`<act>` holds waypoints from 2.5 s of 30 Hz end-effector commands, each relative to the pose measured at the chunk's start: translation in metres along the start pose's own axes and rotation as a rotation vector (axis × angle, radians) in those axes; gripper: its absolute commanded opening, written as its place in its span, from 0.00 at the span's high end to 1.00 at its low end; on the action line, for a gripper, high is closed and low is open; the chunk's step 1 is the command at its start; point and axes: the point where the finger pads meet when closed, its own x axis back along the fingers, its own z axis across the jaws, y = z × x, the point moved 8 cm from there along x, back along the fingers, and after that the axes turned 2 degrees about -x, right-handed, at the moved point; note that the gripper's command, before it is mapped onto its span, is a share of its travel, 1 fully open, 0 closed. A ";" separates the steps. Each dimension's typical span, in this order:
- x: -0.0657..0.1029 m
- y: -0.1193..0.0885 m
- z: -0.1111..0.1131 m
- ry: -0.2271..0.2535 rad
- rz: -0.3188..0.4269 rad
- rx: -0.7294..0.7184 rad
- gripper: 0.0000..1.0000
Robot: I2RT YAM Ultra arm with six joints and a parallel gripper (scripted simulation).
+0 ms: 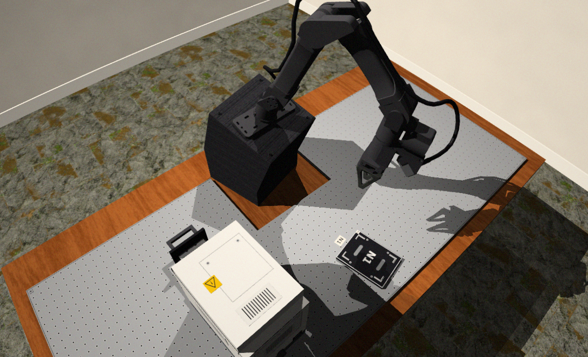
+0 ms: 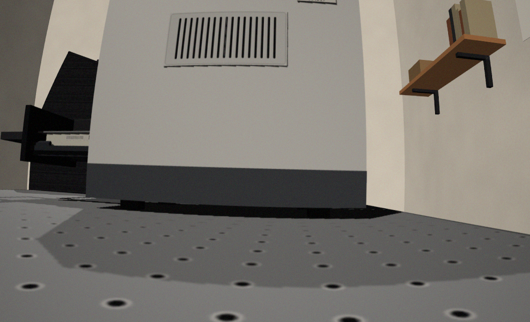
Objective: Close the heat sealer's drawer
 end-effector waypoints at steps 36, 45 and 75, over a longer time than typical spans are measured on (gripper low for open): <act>-0.015 -0.023 -0.135 0.007 0.123 -0.397 0.55; -0.030 -0.036 -0.159 0.017 0.206 -0.550 0.55; -0.036 -0.104 -0.246 0.029 0.288 -0.852 0.55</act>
